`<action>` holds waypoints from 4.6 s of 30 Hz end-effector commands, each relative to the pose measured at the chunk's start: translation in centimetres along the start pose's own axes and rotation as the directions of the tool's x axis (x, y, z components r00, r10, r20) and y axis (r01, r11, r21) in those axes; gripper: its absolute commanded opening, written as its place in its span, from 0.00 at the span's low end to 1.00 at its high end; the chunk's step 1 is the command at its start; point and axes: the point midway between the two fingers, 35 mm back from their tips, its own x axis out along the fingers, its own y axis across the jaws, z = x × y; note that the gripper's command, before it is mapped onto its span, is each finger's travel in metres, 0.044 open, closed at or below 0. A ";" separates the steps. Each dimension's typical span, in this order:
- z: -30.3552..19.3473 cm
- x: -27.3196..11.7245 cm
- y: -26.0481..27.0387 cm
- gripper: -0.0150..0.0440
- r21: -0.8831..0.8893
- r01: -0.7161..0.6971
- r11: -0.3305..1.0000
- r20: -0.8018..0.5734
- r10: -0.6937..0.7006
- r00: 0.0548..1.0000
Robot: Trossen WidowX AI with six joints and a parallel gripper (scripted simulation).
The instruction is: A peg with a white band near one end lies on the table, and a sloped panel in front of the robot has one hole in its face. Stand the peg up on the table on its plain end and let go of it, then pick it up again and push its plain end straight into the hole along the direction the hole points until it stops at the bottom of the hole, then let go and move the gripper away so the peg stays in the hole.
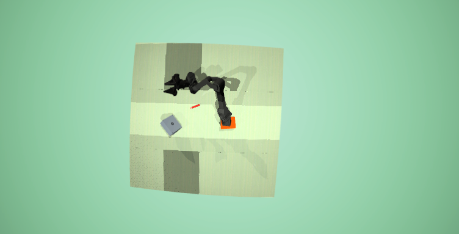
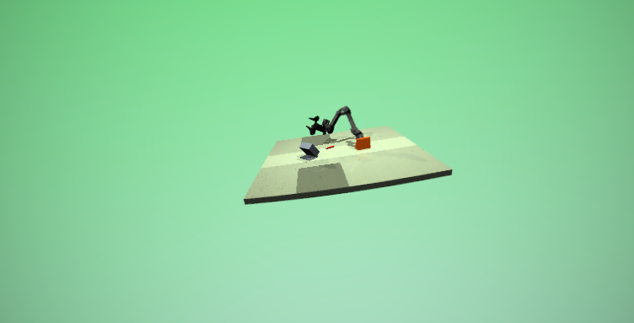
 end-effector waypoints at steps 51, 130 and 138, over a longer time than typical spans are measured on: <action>-1.8 4.2 -13.7 1.00 0.086 0.628 0.773 0.207 -0.631 0.748; -14.7 -11.5 -12.1 1.00 -0.940 0.023 -0.340 0.269 -0.781 -0.564; -14.6 -11.7 -11.7 1.00 -0.942 -0.020 -0.335 0.285 -0.768 -0.574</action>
